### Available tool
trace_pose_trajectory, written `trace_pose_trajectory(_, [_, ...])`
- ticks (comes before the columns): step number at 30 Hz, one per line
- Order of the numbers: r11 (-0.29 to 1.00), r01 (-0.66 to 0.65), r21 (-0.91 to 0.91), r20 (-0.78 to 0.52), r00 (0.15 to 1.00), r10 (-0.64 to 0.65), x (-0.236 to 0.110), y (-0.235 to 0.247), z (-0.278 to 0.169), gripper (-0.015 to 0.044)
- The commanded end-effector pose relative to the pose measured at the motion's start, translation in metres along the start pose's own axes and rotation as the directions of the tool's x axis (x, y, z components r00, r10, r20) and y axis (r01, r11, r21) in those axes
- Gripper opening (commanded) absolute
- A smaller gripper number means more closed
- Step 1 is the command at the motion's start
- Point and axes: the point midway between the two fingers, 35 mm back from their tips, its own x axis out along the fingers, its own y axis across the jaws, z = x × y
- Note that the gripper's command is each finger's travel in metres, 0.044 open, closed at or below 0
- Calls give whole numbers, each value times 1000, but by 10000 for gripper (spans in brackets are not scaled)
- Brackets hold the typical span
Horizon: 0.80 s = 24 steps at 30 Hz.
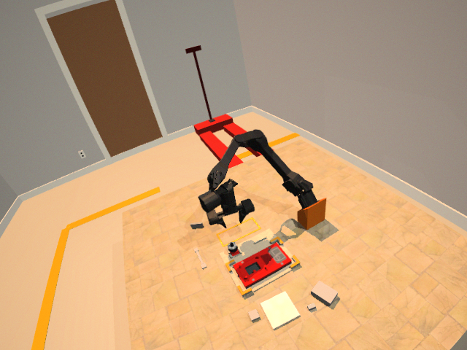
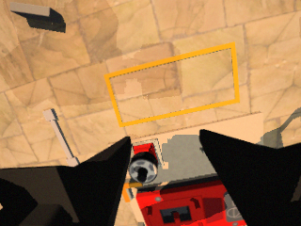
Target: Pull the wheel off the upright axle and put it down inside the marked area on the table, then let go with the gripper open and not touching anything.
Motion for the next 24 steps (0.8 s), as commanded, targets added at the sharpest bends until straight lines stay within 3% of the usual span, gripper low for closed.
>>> trace_pose_trajectory(1, [999, 11, -46, -23, 1000, -12, -11, 17, -27, 300])
trace_pose_trajectory(8, [992, 37, -121, -39, 998, -42, -24, 33, -70, 300])
trace_pose_trajectory(18, [992, 37, -123, -39, 998, -42, -23, 34, -64, 300])
trace_pose_trajectory(24, [992, 37, -123, -41, 998, -42, -2, 35, -66, 300])
